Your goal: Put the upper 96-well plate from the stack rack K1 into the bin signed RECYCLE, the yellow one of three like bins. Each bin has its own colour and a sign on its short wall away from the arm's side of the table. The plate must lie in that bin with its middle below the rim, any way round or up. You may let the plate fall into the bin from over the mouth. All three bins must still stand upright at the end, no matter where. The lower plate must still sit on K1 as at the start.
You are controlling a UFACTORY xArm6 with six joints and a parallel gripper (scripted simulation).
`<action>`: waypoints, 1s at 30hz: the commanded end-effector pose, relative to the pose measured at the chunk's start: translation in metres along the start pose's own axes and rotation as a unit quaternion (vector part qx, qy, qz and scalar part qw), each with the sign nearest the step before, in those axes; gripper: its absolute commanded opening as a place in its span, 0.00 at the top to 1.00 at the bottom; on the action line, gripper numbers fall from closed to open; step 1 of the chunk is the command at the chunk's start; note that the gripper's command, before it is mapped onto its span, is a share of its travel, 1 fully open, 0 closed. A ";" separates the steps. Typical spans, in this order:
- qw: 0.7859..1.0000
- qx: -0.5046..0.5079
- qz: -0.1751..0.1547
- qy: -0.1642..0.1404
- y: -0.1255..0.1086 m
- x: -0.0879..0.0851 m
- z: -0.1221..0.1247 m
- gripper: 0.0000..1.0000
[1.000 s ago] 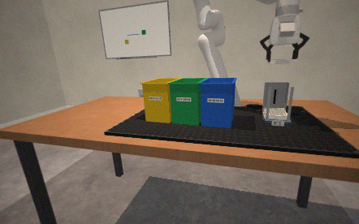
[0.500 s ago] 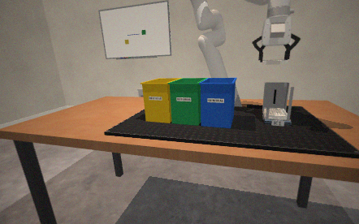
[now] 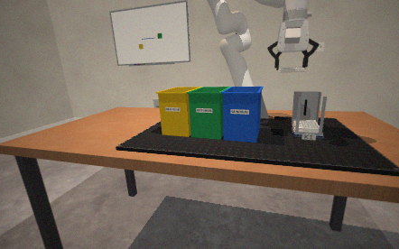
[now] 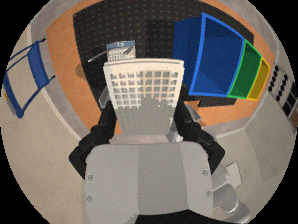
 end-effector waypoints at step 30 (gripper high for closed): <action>1.000 0.000 0.001 0.002 0.030 0.002 0.097 1.00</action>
Point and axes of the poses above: the point where the finger pads meet when closed, its own x axis out along the fingers, its own z axis across the jaws, y = z × x, the point moved 8 cm from there along -x, back along the fingers, and after that the axes turned 8 degrees about x, right-handed, at the moved point
